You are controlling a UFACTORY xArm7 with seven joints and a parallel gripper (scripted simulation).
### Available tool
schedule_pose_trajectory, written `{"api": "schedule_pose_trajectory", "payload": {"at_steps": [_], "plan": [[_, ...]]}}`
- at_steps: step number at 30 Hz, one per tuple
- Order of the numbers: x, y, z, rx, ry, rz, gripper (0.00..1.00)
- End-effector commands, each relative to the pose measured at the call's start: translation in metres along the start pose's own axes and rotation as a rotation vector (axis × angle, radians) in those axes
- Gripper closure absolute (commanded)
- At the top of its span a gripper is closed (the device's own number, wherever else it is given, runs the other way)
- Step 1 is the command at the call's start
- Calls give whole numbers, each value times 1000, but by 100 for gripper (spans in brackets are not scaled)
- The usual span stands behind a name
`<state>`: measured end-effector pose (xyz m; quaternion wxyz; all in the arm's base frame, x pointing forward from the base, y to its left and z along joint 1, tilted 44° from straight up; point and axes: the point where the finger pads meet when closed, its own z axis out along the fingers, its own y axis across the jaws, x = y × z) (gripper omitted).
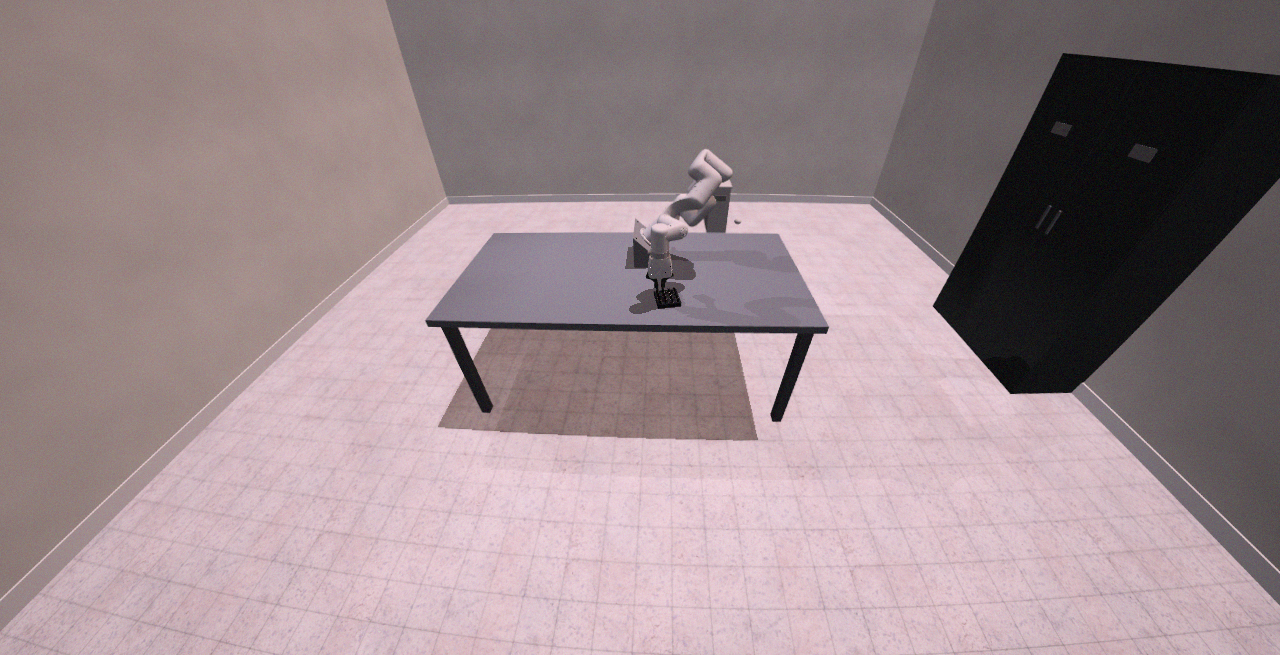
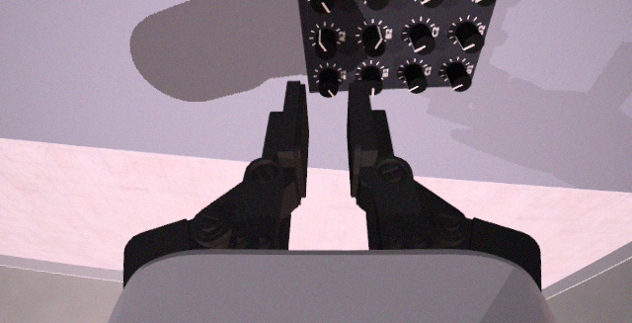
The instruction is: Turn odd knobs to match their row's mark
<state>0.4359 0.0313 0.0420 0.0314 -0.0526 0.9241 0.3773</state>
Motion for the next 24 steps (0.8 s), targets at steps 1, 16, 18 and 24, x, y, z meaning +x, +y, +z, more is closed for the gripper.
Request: {"api": "schedule_pose_trajectory", "payload": {"at_steps": [1,16,18,24], "plan": [[-1,-1,0,3,-4,0,81],[-1,-1,14,3,-4,0,81],[-1,-1,17,3,-4,0,81],[-1,-1,25,3,-4,0,81]]}}
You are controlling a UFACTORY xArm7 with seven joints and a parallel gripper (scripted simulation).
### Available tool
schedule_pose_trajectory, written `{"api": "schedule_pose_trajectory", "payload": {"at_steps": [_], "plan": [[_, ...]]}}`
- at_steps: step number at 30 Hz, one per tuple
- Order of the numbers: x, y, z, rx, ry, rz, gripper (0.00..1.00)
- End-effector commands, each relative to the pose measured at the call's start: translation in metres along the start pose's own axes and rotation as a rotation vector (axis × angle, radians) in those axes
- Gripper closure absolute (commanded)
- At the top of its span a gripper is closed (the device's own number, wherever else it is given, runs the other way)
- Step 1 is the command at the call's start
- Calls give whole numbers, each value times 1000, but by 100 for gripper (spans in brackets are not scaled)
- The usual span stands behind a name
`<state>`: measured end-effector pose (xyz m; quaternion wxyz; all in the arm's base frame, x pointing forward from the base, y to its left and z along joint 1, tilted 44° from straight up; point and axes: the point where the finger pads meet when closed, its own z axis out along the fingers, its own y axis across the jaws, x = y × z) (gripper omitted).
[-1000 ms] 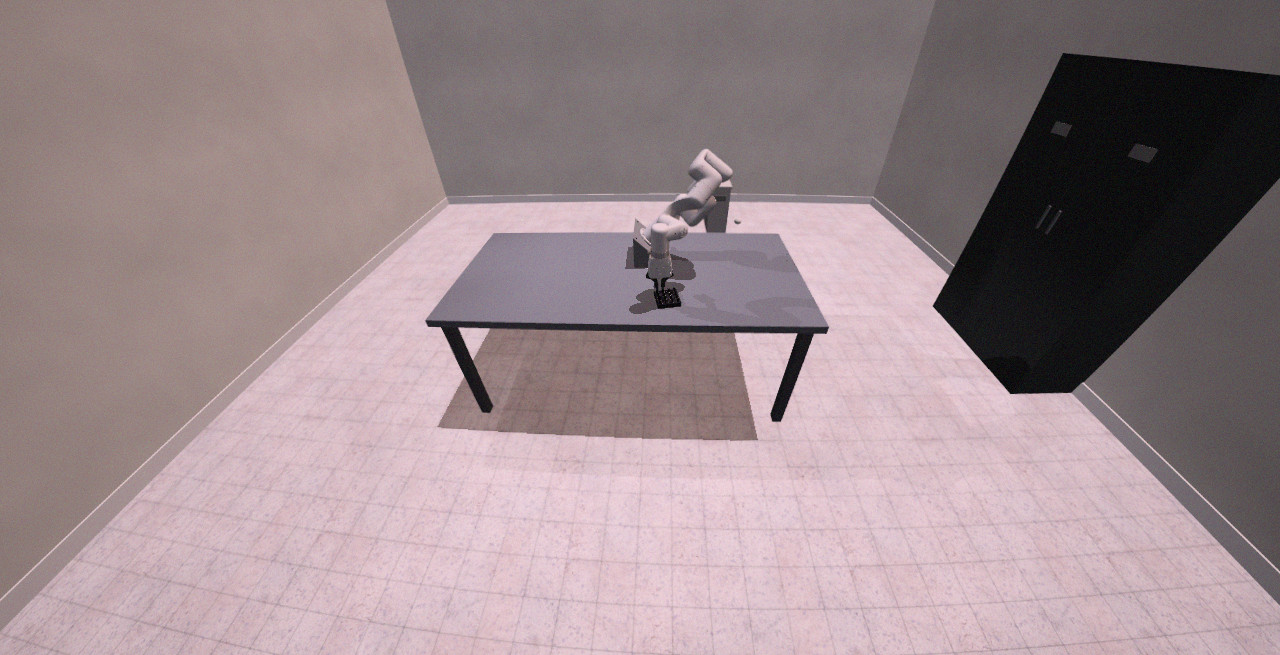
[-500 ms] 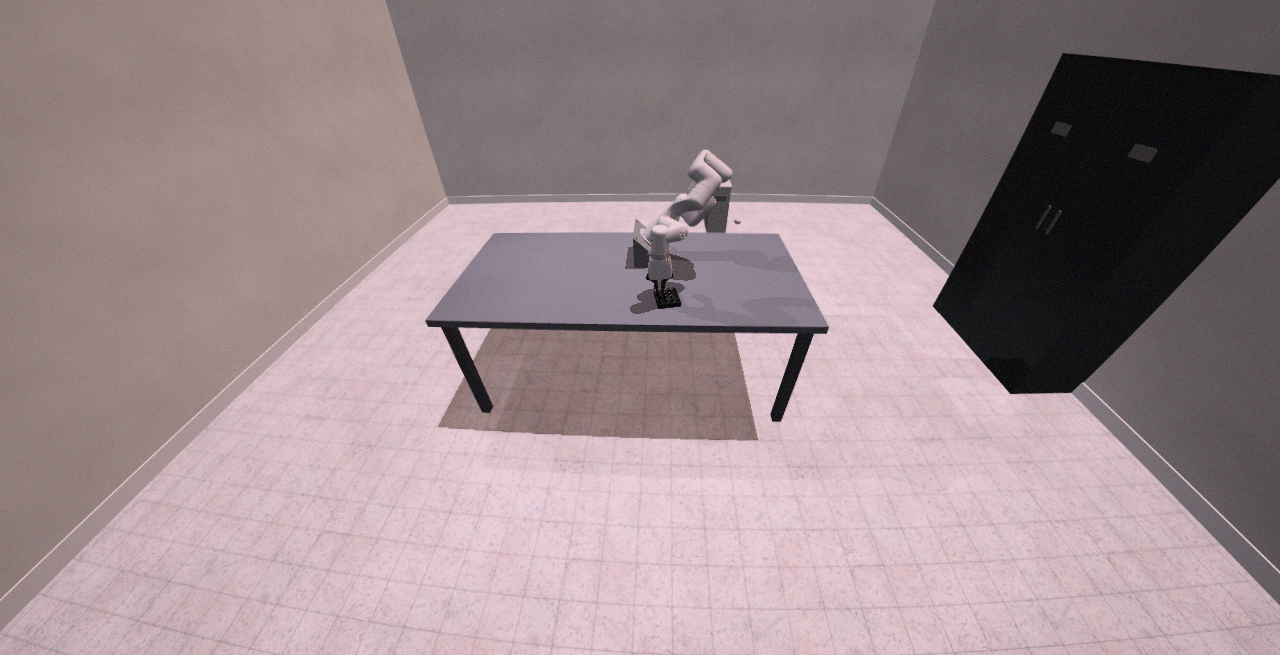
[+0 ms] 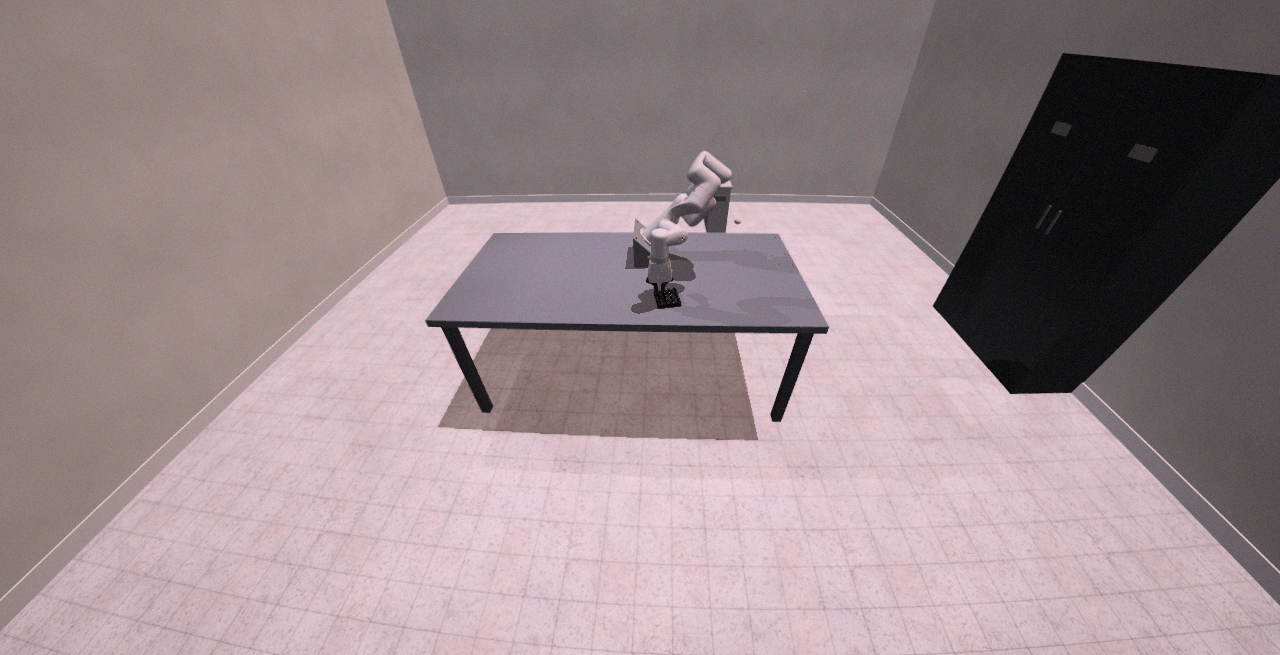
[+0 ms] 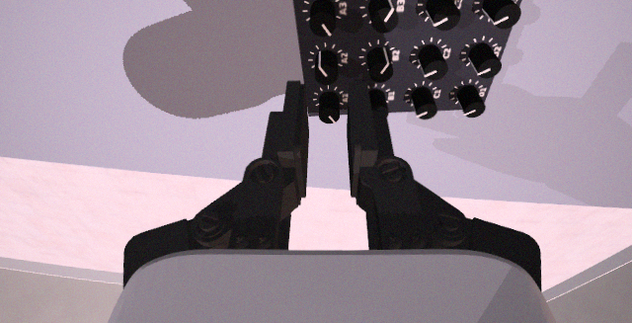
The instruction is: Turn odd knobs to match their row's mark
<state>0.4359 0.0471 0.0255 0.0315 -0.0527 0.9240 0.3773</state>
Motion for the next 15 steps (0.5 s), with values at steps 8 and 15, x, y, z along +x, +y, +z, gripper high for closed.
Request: {"api": "schedule_pose_trajectory", "payload": {"at_steps": [8,15], "plan": [[-1,-1,9,3,-4,1,81],[-1,-1,15,3,-4,1,81]]}}
